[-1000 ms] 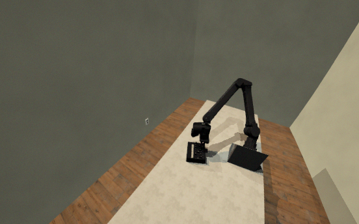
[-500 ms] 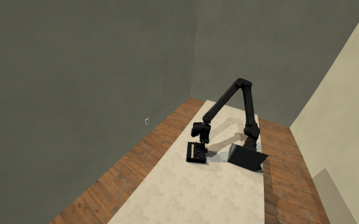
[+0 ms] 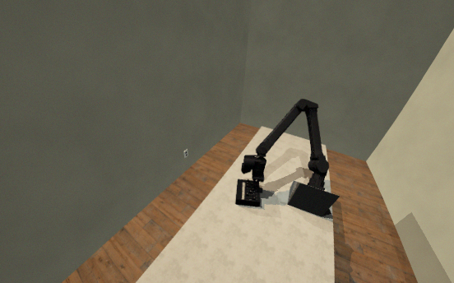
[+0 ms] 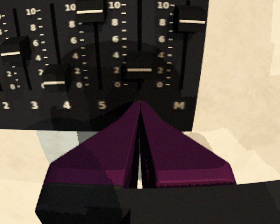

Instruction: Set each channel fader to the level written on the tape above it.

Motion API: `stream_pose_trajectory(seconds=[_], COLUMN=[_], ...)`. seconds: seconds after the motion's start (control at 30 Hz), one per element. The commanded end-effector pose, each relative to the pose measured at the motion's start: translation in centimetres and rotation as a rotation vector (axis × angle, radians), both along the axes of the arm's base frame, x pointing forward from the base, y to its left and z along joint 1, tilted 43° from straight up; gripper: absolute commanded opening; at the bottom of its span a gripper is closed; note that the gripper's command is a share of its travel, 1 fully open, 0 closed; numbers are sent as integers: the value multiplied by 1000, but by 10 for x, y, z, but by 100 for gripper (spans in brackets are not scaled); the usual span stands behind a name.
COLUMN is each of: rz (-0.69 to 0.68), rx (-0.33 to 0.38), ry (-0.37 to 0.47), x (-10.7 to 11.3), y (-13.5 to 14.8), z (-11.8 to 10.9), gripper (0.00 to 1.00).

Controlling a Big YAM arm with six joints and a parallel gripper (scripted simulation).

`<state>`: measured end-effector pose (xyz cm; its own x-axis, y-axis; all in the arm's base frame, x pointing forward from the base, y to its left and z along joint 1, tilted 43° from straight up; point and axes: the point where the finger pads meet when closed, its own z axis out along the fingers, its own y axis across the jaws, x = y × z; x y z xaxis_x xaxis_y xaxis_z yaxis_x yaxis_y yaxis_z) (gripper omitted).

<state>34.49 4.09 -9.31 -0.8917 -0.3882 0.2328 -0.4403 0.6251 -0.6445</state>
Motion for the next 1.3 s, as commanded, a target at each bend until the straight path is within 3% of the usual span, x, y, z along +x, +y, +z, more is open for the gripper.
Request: stream_pose_trajectory(seconds=[0.0,1.0,1.27], rz=[0,12,12], rx=[0,4,18], ry=[-2,-14,-41], x=[1,3,22], y=[-5,-2,7], z=[-5,-7,-5], gripper=[0,0,0])
